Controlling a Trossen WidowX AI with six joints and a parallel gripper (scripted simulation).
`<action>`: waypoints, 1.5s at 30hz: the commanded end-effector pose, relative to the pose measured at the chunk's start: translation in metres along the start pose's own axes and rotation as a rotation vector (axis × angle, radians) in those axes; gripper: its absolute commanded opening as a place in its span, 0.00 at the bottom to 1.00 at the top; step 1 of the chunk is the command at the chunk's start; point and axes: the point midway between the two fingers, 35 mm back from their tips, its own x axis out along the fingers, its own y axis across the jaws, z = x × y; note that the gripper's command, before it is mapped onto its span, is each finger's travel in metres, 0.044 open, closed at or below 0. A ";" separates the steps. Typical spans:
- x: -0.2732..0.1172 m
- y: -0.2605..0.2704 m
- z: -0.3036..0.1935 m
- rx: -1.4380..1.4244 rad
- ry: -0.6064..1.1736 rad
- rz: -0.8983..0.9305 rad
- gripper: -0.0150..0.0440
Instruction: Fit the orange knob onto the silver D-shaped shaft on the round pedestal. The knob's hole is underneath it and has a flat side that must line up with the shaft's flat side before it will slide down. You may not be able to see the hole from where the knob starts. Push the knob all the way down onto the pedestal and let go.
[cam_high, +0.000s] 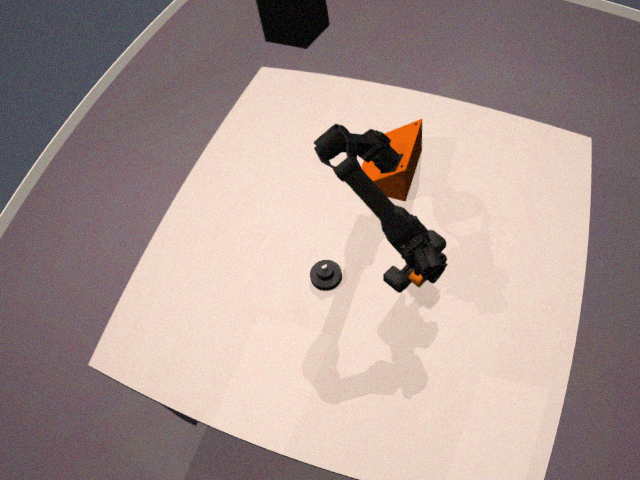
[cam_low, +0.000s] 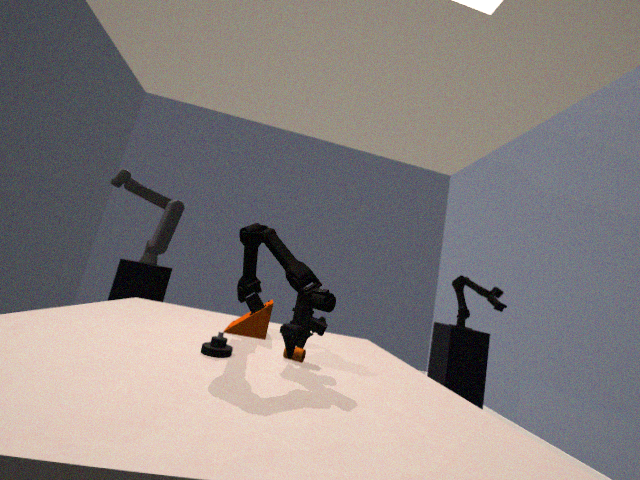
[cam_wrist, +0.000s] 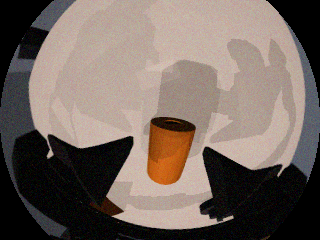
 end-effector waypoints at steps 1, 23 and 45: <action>0.003 0.001 -0.001 -0.004 0.005 -0.001 0.78; 0.003 0.001 -0.001 -0.004 0.005 -0.001 0.56; -0.012 0.001 -0.001 0.280 0.004 -0.001 0.56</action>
